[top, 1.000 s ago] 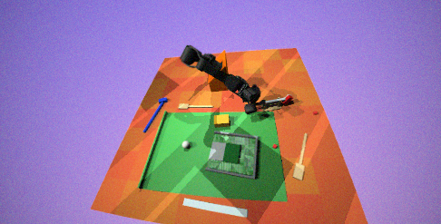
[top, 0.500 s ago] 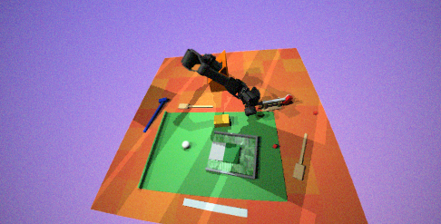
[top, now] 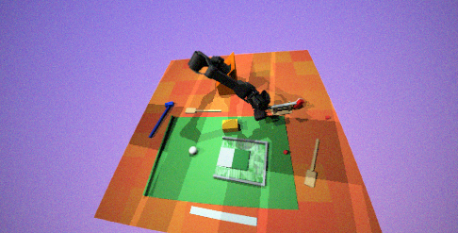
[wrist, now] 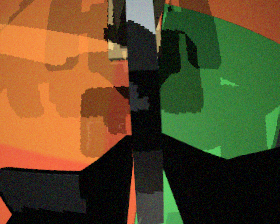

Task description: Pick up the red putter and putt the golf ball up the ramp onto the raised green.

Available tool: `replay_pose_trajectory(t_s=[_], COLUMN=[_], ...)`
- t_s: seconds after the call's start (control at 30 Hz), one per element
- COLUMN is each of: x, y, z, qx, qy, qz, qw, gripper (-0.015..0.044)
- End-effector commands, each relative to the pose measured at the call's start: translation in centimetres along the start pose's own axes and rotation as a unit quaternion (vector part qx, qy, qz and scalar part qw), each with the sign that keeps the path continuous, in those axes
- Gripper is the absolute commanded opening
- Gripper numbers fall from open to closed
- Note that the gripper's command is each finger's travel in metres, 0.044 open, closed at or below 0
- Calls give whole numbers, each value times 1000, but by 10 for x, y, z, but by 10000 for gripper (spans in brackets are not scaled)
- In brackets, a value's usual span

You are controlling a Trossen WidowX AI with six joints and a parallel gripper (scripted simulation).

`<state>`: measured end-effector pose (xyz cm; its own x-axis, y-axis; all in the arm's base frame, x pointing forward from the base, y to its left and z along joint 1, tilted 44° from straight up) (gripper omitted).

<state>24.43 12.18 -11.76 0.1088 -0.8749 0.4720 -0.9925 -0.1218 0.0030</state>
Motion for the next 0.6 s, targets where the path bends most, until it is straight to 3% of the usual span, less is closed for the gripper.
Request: replay_pose_trajectory(t_s=[0.0,0.27,0.57], x=[0,-3,-23], y=[0,-1,-1], z=[-1,-8,-76], qx=[1,0,-1], qy=[0,-1,-4], qz=[0,0,-1], qw=[1000,1000,1000], gripper=[53,0,0])
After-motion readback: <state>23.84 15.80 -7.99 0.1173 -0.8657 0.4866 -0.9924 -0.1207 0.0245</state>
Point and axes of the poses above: the point midway between the two fingers, 35 mm back from their tips, its own z axis out along the fingers, its own y axis across the jaws, x = y × z, the point moved 9 cm from there along -z, back along the fingers, and after that the axes turned 5 degrees about z, right-handed, at the moved point
